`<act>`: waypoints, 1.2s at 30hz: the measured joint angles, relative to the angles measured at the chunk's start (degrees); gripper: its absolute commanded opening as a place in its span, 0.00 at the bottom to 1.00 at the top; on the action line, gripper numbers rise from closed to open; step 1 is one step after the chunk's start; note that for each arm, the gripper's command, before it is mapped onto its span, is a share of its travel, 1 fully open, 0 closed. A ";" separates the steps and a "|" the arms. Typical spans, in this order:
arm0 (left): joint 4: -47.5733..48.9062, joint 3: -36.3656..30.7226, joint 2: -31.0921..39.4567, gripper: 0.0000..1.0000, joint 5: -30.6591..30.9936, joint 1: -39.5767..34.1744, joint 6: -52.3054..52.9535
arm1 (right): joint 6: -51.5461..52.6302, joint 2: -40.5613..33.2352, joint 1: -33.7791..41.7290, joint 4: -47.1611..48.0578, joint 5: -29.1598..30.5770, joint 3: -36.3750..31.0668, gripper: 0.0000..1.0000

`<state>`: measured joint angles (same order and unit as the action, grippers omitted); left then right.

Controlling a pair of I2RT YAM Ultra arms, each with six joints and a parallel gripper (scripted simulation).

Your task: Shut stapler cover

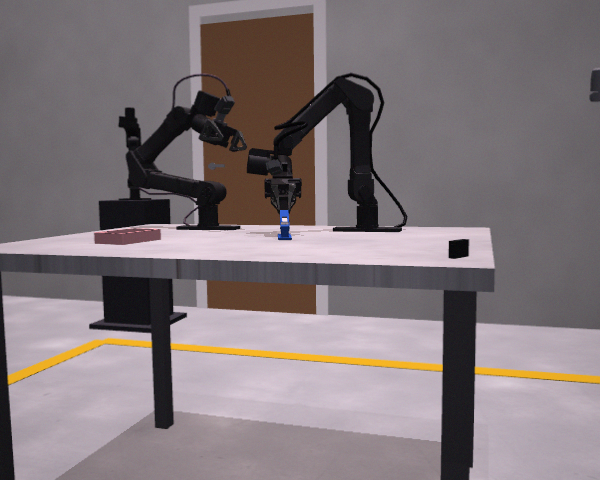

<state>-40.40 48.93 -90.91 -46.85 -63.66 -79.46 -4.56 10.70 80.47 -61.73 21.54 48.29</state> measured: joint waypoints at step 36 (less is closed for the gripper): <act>3.87 -3.28 -6.73 0.51 -11.17 -5.88 -9.84 | 0.00 0.00 0.00 0.00 0.00 0.00 1.00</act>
<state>-36.53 45.65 -97.65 -58.02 -69.54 -89.30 -4.56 10.70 80.47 -61.73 21.54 48.29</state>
